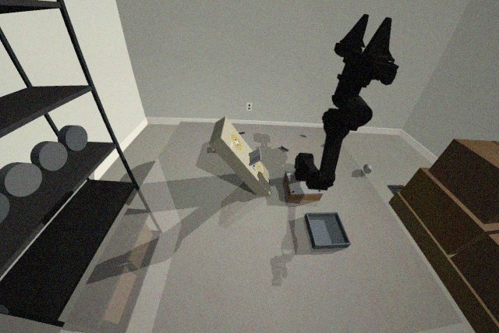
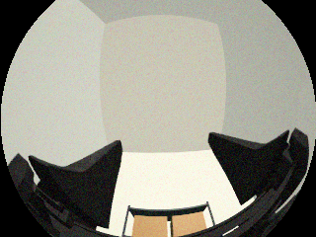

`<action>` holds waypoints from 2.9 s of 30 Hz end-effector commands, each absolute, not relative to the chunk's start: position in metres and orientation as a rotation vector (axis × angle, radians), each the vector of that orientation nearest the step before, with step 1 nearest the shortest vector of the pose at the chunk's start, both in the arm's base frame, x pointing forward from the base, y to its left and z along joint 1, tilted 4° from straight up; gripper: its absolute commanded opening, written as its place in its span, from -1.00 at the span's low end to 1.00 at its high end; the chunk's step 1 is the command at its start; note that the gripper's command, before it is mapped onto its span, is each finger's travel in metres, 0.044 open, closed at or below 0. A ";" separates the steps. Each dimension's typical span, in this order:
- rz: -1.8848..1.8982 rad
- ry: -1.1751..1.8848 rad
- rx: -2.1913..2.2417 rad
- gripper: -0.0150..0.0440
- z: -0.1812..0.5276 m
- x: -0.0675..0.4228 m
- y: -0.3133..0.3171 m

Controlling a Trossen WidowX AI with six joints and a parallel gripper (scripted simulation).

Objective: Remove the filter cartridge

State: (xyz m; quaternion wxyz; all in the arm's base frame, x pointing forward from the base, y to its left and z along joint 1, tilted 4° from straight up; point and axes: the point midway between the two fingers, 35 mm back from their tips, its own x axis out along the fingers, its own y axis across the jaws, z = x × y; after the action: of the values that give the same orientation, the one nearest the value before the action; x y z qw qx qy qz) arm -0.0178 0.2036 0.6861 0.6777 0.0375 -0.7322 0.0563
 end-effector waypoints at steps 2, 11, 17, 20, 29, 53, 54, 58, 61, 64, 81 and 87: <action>0.127 -1.640 0.132 0.69 0.687 -0.021 0.193; 0.116 -1.512 0.711 -0.11 0.676 -0.025 0.058; 0.088 -1.333 1.110 -0.19 0.645 0.014 -0.026; 0.067 -1.209 1.300 -0.19 0.621 0.045 -0.057; -0.032 -0.745 1.765 -0.19 0.529 0.149 -0.094; -0.474 0.489 2.078 -0.19 0.283 0.250 0.033; -0.474 0.489 2.078 -0.19 0.283 0.250 0.033; -0.474 0.489 2.078 -0.19 0.283 0.250 0.033; -0.474 0.489 2.078 -0.19 0.283 0.250 0.033; -0.474 0.489 2.078 -0.19 0.283 0.251 0.033; -0.472 0.487 2.079 -0.19 0.271 0.273 0.037; -0.471 0.487 2.079 -0.19 0.266 0.282 0.038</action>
State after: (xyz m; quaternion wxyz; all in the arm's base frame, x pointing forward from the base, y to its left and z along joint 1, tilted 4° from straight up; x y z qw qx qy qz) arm 0.2760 0.0380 0.2725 0.4612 0.8446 0.1982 -0.1865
